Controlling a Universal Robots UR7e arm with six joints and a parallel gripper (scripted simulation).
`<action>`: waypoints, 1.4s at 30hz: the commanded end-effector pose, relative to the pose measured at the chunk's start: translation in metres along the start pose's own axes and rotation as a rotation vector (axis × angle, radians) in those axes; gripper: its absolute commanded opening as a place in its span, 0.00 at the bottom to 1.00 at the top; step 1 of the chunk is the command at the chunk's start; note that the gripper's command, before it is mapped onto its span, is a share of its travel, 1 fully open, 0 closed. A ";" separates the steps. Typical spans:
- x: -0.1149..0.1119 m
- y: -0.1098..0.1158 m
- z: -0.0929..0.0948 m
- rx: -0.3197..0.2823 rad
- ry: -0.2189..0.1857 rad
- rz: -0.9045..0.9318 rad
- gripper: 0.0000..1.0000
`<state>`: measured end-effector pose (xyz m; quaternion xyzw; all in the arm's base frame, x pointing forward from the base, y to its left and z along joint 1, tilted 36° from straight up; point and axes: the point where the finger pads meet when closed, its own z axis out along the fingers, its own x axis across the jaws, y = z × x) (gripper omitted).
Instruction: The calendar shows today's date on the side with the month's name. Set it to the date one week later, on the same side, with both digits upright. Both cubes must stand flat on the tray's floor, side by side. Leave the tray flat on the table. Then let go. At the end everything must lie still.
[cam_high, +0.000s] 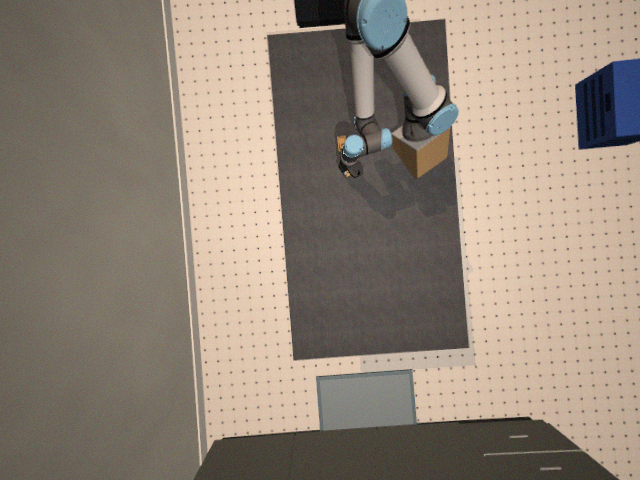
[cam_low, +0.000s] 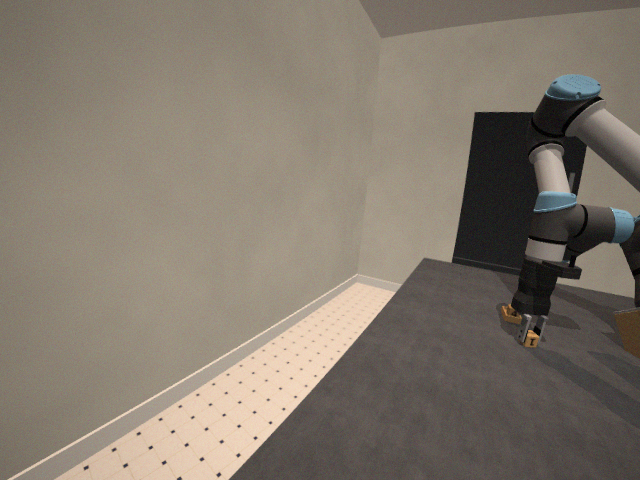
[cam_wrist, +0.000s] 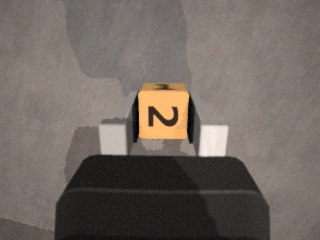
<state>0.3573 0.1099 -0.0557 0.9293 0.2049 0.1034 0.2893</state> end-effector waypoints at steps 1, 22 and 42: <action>0.000 0.000 0.000 0.000 0.001 0.000 0.57; 0.000 0.000 0.000 0.000 0.001 0.000 0.57; 0.000 0.000 0.000 0.000 0.001 0.000 0.75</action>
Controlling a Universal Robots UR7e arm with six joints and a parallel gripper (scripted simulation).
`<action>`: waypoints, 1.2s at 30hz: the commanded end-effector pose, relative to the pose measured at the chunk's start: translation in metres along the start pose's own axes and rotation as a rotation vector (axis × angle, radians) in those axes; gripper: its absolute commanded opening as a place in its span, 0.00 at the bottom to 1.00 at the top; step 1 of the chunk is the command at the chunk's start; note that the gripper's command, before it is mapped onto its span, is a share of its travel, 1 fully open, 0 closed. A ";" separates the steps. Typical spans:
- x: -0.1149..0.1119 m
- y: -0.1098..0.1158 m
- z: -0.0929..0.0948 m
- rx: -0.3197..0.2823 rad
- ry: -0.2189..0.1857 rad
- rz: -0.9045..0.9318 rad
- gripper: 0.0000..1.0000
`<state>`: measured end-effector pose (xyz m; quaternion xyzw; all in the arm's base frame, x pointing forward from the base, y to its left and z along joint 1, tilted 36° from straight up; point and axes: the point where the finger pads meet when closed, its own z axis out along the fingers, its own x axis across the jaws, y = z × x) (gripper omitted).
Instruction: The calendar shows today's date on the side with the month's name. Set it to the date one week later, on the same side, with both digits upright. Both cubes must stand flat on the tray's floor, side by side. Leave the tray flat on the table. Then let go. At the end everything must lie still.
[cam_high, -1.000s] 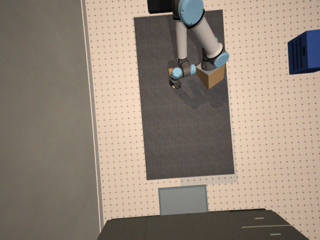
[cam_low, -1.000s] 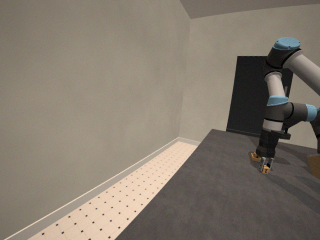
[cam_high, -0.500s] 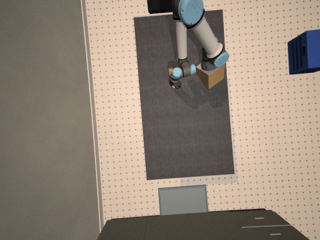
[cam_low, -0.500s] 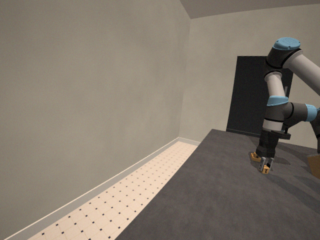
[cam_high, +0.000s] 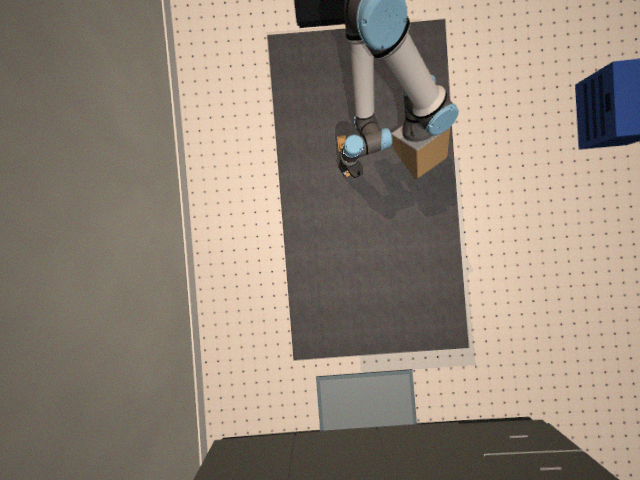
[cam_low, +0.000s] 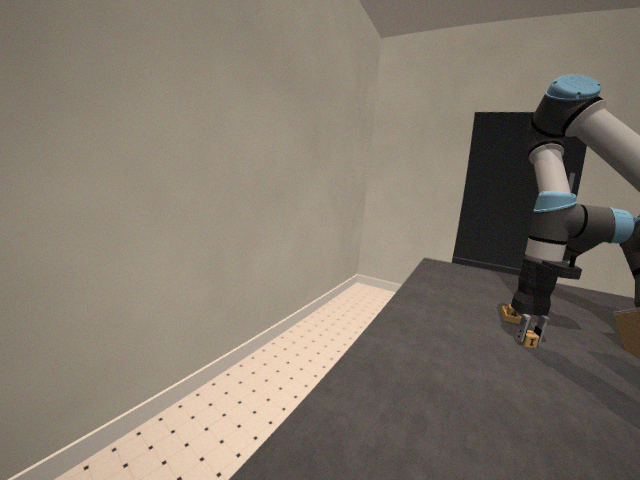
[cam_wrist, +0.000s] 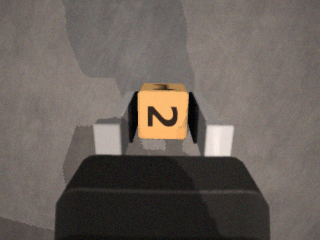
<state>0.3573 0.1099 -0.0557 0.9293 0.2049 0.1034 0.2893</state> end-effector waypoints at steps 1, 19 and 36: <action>0.000 0.000 0.000 0.000 0.001 0.000 0.75; 0.000 0.000 -0.001 0.000 0.001 0.000 0.87; 0.000 0.000 -0.034 0.000 0.001 0.000 0.87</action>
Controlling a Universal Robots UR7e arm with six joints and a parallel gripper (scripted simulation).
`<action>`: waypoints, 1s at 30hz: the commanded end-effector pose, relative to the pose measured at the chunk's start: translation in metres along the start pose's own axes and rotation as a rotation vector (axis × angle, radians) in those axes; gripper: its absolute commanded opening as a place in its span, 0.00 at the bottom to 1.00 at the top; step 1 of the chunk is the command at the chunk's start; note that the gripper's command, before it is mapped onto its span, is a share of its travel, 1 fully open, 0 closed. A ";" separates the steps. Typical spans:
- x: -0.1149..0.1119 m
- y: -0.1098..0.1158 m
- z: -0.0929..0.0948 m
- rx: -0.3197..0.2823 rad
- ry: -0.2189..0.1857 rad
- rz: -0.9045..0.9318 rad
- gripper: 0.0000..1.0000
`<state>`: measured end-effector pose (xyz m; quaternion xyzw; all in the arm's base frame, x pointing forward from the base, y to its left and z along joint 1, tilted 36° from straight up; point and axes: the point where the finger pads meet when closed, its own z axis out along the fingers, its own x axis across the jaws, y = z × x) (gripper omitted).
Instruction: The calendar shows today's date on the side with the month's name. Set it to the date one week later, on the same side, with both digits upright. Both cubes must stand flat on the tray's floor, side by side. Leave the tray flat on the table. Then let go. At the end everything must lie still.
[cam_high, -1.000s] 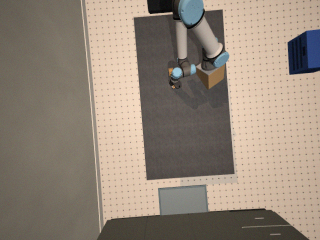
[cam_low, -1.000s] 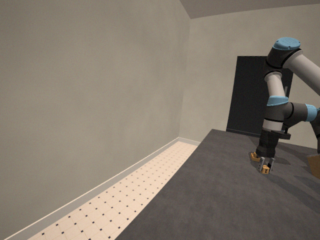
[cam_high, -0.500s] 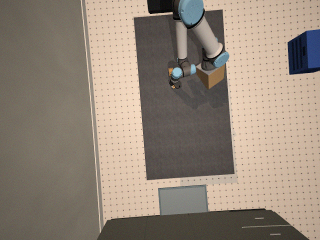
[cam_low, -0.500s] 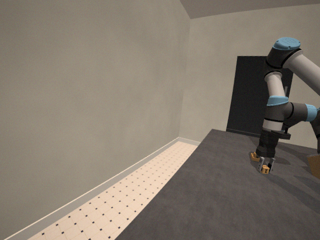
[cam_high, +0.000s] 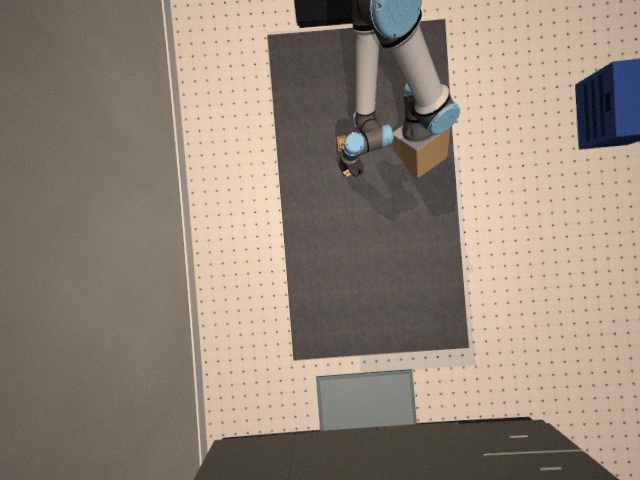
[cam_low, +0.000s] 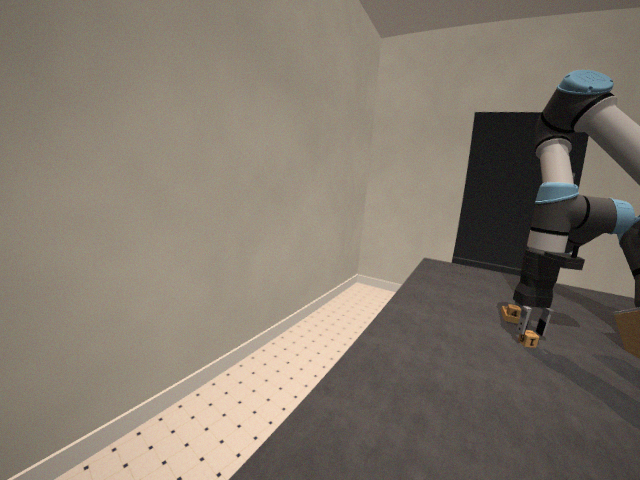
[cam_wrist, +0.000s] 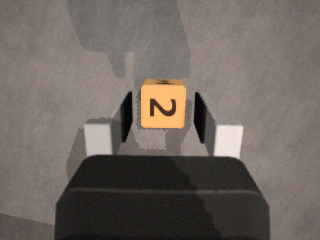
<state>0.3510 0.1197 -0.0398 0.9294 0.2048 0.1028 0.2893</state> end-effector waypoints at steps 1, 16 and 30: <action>0.000 0.000 -0.014 0.000 0.002 0.001 0.87; 0.000 0.000 -0.064 0.000 0.002 0.001 0.87; 0.000 0.000 -0.071 0.000 0.002 0.001 1.00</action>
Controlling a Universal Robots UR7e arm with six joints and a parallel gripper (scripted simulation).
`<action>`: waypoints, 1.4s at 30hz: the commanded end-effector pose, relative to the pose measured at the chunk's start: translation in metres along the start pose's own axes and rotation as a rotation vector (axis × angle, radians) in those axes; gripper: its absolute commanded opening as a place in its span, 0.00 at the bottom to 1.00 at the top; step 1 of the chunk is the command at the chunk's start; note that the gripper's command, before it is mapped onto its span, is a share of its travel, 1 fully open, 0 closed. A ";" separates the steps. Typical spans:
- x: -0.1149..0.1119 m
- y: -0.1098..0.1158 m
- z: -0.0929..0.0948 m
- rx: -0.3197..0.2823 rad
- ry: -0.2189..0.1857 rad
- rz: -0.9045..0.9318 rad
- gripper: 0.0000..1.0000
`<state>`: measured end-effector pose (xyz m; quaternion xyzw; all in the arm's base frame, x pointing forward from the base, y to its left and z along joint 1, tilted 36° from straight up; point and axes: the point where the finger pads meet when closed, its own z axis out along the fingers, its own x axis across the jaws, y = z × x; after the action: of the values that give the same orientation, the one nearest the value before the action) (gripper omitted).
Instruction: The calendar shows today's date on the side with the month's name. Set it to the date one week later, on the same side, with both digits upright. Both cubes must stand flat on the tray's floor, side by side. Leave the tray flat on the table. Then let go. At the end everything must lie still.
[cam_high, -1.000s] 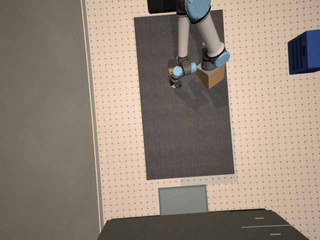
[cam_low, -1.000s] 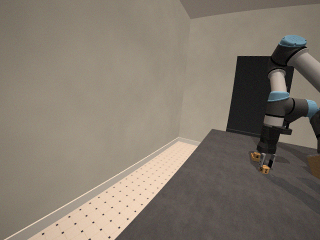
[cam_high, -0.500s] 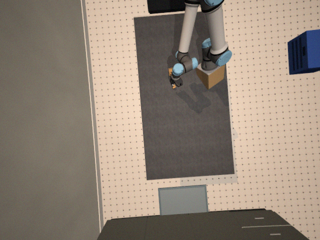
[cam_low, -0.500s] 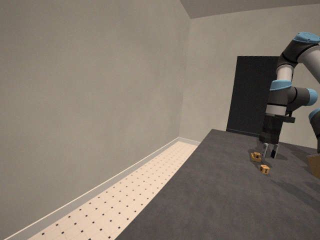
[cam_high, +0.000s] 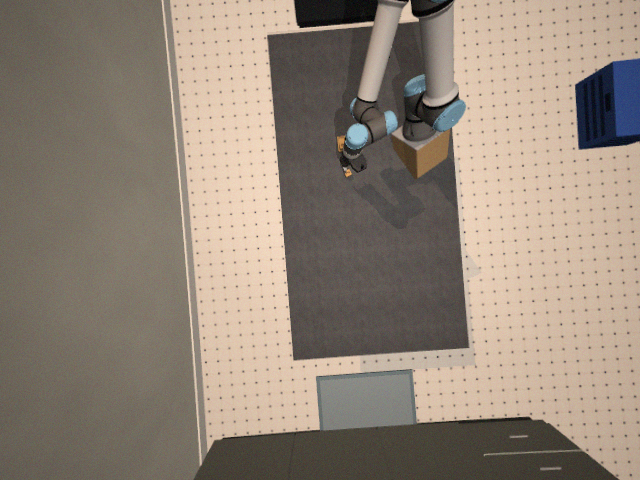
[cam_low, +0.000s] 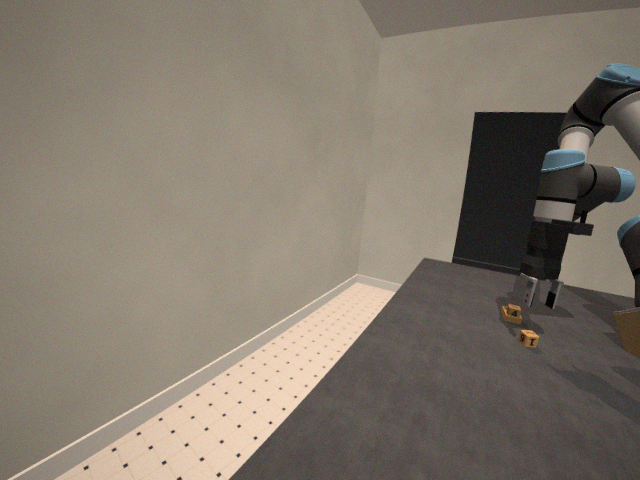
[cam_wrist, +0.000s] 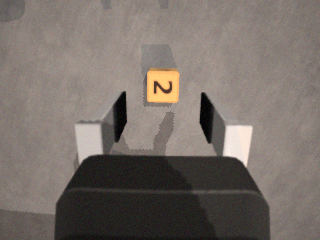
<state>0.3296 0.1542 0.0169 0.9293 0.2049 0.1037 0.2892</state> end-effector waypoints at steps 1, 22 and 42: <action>0.000 0.000 -0.001 0.000 0.000 0.000 1.00; 0.000 0.000 0.003 0.000 0.000 0.003 1.00; -0.001 0.000 0.009 0.000 0.000 0.008 0.87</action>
<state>0.3316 0.1492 0.0097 0.9301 0.2012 0.1044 0.2890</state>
